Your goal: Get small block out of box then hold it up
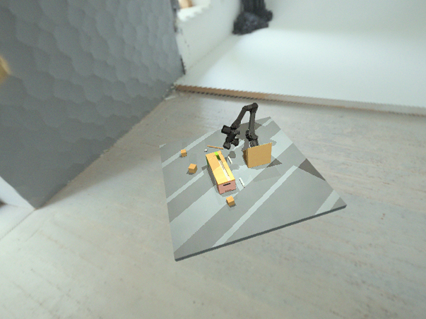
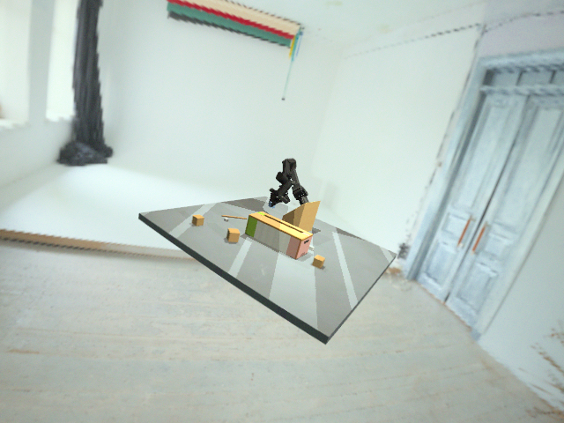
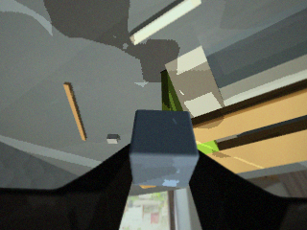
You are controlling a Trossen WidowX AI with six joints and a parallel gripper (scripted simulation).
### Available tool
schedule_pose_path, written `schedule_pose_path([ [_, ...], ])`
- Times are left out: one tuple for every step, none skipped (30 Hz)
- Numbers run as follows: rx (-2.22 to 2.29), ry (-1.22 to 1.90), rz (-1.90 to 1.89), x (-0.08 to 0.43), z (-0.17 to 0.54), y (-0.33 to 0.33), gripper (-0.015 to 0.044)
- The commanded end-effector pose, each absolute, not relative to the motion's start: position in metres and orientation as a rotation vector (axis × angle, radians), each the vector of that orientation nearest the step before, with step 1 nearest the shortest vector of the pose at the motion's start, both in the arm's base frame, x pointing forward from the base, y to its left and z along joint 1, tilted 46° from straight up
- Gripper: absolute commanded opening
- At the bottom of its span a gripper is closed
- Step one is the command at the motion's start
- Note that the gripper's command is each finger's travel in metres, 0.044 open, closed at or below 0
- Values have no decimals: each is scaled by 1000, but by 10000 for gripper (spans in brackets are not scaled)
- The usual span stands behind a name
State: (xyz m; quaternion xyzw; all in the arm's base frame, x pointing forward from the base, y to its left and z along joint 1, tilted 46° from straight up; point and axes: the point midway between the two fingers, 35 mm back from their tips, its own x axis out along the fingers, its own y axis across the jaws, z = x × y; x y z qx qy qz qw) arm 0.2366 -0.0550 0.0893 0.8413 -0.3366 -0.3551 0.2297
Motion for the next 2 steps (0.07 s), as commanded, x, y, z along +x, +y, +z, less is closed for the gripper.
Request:
schedule_pose_path([
  [2309,-925,-976,237,90,-55,0],
  [2309,-925,-976,237,90,-55,0],
])
